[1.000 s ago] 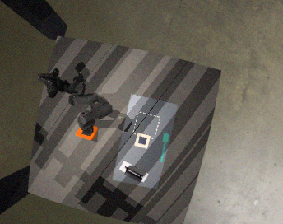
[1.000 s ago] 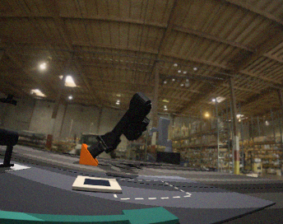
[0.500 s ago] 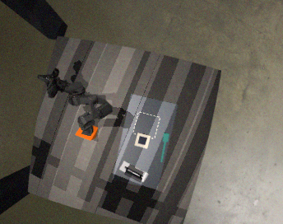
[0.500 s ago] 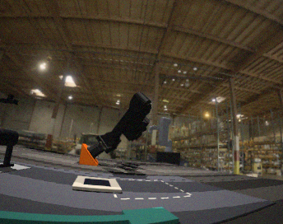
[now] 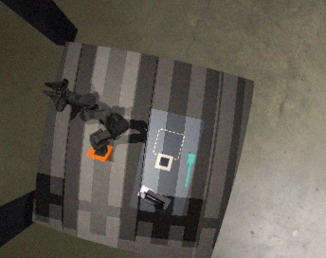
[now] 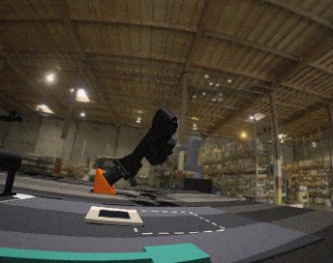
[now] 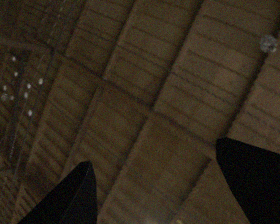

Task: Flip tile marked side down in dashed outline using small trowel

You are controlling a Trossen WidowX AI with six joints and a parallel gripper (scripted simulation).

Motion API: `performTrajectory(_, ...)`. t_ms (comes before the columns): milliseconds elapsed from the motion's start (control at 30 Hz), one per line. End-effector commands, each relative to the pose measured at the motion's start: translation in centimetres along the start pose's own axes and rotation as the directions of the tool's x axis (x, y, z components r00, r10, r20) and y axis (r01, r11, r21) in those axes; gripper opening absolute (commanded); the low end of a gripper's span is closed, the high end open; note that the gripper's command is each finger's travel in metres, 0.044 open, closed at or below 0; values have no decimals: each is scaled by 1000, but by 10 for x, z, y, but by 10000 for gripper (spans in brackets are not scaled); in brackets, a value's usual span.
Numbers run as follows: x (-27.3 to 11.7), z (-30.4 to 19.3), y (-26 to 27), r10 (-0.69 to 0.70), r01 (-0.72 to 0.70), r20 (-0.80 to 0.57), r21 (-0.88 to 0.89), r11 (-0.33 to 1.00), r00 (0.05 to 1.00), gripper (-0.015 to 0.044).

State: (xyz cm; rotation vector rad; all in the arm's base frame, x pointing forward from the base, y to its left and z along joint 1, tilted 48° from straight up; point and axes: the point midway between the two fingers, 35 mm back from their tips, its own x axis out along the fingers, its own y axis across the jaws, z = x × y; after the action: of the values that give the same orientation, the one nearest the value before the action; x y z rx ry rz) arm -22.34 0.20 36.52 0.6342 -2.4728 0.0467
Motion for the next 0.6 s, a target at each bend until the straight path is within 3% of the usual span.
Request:
performTrajectory(0, 0, -3, 9, 33, -33, 0, 34, 999, 999, 300)
performTrajectory(567, -8, -14, 52, 190, -189, 11, 196, 962, 982, 300)
